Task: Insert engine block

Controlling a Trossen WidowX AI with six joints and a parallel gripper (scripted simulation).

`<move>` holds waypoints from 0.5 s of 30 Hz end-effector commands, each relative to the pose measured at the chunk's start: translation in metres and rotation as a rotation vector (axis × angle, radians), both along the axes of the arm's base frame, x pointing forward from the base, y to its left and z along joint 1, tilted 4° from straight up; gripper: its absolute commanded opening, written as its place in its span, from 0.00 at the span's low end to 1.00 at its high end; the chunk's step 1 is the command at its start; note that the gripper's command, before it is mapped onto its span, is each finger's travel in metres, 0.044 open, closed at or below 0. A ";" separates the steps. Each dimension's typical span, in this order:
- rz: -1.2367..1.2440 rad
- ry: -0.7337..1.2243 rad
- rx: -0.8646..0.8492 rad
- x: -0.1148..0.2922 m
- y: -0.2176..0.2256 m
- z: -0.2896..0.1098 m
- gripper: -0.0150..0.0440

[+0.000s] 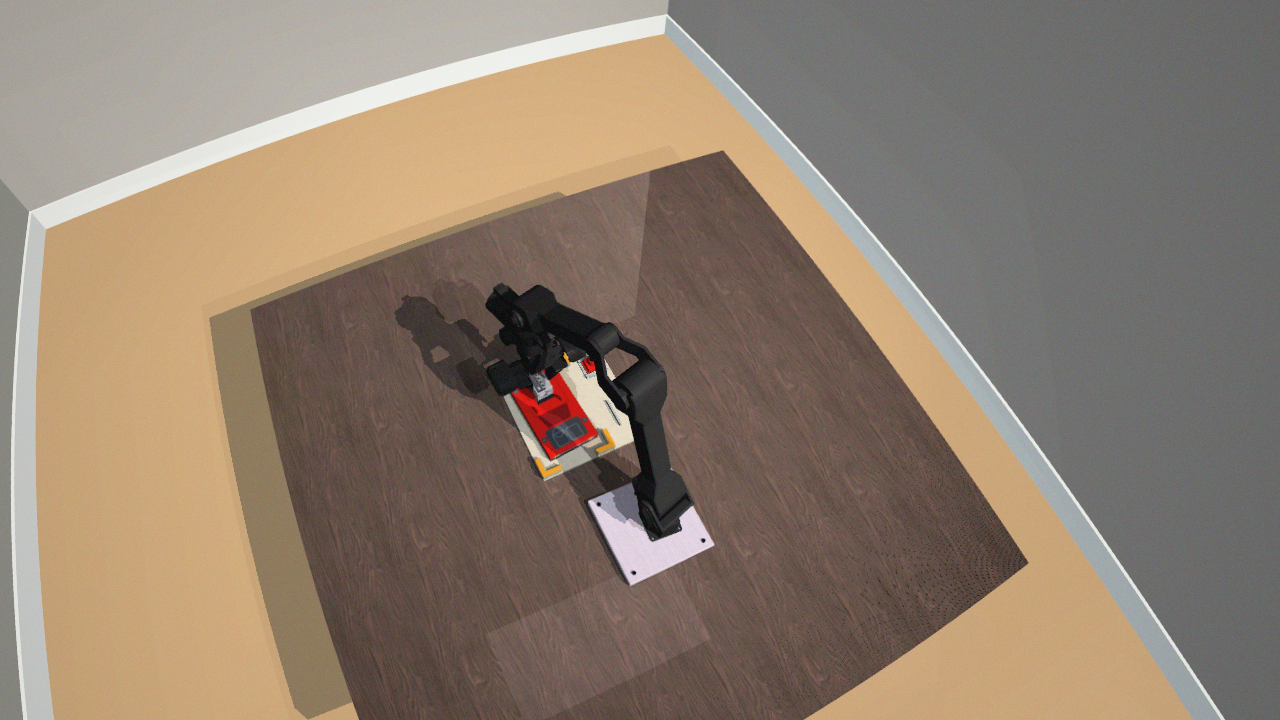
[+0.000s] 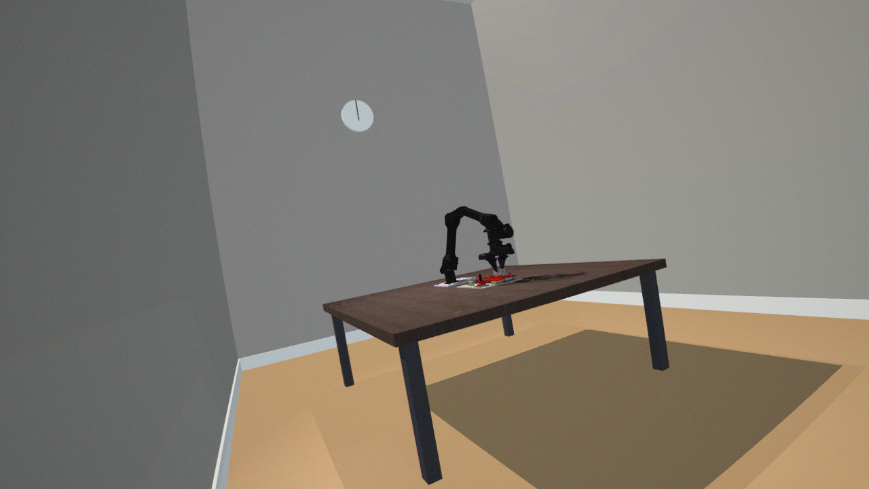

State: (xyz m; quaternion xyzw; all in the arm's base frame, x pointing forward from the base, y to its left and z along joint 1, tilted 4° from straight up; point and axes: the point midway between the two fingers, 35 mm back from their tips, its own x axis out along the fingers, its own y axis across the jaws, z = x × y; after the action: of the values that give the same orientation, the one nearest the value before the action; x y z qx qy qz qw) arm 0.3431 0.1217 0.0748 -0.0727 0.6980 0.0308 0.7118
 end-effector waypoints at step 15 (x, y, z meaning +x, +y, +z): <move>0.008 0.000 0.002 0.000 0.000 -0.006 0.52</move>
State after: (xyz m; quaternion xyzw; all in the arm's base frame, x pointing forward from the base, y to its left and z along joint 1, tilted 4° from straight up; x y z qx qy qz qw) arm 0.3431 0.1215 0.0699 -0.0747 0.6979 0.0327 0.7115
